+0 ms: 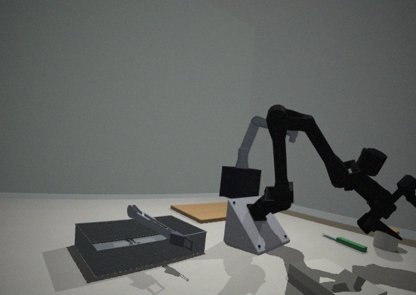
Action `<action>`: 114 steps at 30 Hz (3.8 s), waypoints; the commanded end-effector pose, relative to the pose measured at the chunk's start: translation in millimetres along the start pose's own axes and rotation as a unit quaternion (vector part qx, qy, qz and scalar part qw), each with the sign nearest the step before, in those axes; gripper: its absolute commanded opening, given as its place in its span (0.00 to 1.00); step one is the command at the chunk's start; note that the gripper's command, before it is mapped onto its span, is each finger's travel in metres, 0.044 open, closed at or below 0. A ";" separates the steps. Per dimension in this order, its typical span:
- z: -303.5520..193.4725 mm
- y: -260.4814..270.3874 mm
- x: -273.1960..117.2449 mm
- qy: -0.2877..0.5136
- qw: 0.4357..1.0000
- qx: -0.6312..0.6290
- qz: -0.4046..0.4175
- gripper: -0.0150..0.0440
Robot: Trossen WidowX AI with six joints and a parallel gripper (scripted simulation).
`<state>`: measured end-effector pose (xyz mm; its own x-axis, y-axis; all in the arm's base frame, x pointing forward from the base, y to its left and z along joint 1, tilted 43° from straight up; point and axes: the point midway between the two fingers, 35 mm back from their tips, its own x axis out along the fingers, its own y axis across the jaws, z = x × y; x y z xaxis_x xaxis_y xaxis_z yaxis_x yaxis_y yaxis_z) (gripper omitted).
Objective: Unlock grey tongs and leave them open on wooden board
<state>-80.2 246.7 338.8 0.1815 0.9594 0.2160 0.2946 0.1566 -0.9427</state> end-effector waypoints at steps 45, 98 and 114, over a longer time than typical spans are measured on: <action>-265.8 173.0 106.4 0.266 0.911 -0.002 0.314 1.00; -383.2 435.8 -308.5 0.185 0.570 0.642 0.478 1.00; -375.1 455.2 -297.3 0.185 0.570 0.642 0.478 1.00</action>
<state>355.3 -60.1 -52.3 -0.0533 0.6644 -0.7455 -0.9904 -0.1306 -0.0456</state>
